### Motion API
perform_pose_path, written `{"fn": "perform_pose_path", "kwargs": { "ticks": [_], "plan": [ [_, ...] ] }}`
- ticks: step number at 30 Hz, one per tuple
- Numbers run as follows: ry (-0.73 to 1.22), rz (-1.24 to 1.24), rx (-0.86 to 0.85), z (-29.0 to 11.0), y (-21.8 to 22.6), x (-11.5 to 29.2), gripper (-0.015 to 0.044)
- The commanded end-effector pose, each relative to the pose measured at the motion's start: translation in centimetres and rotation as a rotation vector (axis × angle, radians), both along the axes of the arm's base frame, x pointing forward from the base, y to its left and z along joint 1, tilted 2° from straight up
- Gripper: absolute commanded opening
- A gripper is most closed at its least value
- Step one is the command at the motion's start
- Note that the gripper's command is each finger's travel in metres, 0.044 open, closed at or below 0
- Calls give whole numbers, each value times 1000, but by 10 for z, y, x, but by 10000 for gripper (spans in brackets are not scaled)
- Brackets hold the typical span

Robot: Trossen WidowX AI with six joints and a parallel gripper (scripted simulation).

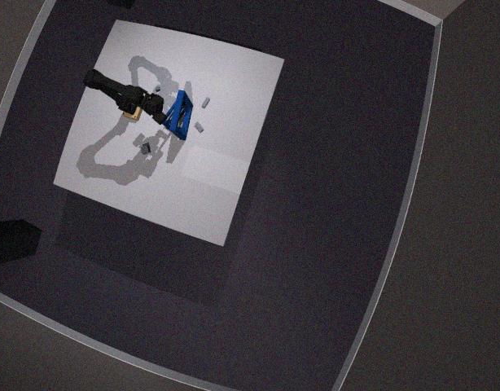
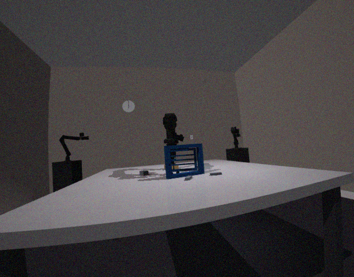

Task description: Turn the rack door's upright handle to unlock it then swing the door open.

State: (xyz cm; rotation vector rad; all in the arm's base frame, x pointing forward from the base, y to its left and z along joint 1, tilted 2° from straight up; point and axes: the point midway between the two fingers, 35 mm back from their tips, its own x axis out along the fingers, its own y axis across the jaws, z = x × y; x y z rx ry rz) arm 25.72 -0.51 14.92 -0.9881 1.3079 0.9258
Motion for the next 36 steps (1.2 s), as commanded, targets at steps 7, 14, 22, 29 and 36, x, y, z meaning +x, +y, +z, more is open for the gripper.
{"fn": "perform_pose_path", "kwargs": {
  "ticks": [7, 14, 22, 29, 36],
  "plan": [
    [-11, -171, 12, -1, 13, -18, 16],
    [-11, -269, 19, -2, 23, -30, 16],
    [-10, -374, 26, -3, 35, -42, 16],
    [-9, -462, 32, -3, 46, -51, 16],
    [-9, -545, 38, -4, 57, -58, 16]
  ]
}}
